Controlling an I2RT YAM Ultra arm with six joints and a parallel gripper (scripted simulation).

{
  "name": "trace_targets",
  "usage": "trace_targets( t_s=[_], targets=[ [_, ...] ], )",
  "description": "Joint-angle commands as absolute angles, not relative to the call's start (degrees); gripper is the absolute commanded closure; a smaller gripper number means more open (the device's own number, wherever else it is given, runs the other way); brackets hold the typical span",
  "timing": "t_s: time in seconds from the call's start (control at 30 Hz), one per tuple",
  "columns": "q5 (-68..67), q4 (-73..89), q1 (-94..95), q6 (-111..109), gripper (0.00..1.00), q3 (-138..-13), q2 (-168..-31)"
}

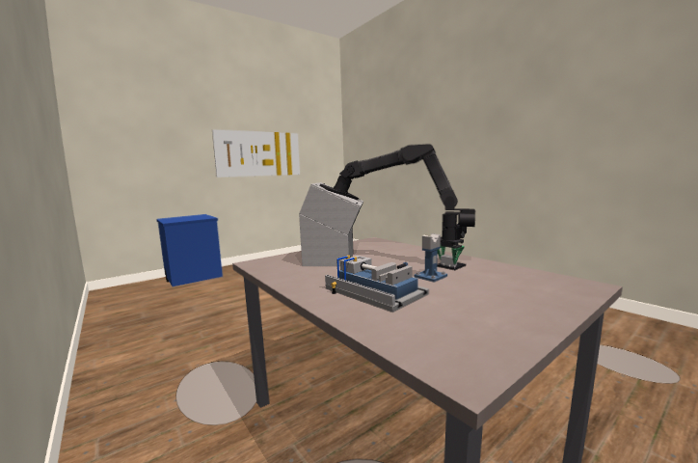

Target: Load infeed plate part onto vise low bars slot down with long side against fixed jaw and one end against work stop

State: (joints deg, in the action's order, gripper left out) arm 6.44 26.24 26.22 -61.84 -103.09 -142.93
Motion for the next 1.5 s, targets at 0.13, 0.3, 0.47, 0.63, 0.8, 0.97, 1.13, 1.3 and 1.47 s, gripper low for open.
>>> trace_targets(
  t_s=[0.13, 0.3, 0.47, 0.63, 0.8, 0.97, 1.13, 1.3, 1.47],
  targets=[
    [6.87, 26.55, 26.53, -61.63, 1.0, -105.05, -143.38],
    [6.87, 26.55, 26.53, -61.63, 1.0, -105.05, -143.38],
    [6.87, 26.55, 26.53, -61.63, 1.0, -105.05, -143.38],
    [6.87, 26.55, 26.53, -61.63, 1.0, -105.05, -143.38],
    [6.88, 26.57, 26.52, -61.63, 1.0, -105.04, -143.3],
    [6.88, 26.69, 26.5, -61.64, 1.0, -105.0, -142.79],
    [6.92, 27.04, 26.39, -61.72, 1.0, -104.71, -140.96],
    [6.98, 27.44, 26.14, -61.87, 1.0, -101.95, -140.31],
    [6.99, 27.71, 25.92, -62.01, 1.0, -101.48, -139.58]
  ],
)
